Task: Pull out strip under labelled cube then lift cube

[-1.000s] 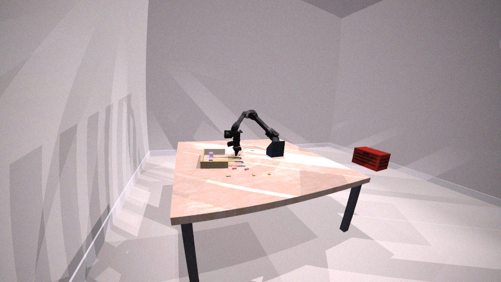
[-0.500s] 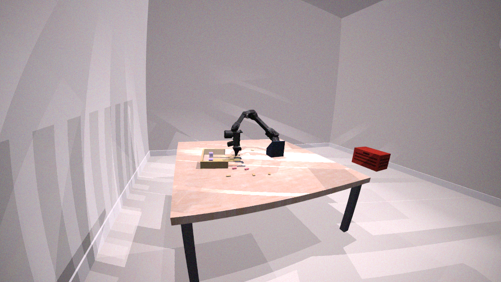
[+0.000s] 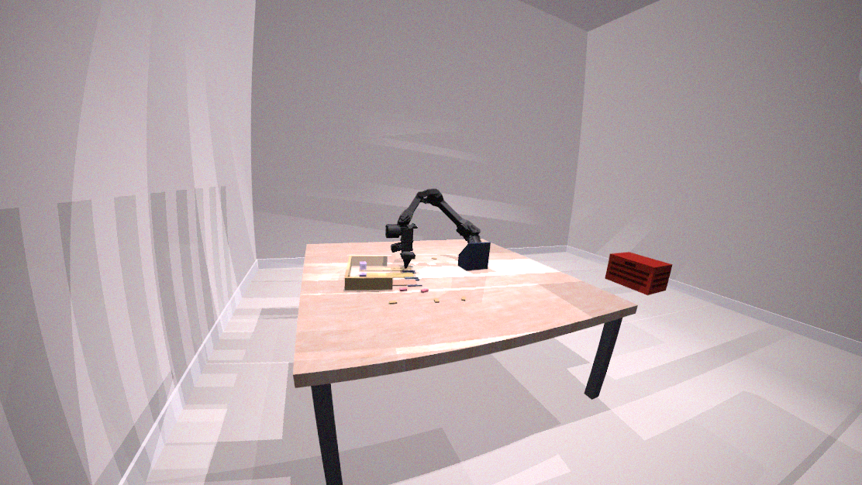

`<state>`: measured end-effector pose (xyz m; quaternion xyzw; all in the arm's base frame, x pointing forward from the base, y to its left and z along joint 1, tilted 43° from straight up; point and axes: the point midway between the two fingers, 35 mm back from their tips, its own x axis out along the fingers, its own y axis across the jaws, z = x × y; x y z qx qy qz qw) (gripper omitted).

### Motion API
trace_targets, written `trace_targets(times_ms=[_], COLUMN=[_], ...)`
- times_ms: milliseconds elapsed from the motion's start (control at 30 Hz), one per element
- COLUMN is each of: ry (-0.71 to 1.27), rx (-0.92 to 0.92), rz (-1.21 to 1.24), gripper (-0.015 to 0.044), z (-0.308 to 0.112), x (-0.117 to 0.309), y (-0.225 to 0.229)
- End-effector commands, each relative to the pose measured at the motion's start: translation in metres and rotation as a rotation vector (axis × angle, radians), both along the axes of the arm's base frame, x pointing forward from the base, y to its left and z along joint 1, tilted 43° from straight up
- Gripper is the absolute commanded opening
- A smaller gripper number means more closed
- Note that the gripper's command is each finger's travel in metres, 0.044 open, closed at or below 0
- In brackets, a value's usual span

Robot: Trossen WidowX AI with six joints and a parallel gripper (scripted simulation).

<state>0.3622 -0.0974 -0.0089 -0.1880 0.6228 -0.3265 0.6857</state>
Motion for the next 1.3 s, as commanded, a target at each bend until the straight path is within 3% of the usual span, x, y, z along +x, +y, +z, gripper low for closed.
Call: trace_targets(times_ms=[0,1267], ry=[0.005,0.008], rx=[-0.005,-0.004], rz=[-0.004,-0.004], gripper=[0.0,0.0], z=[-0.003,-0.013], x=[-0.005,-0.061], y=[-0.002,0.006])
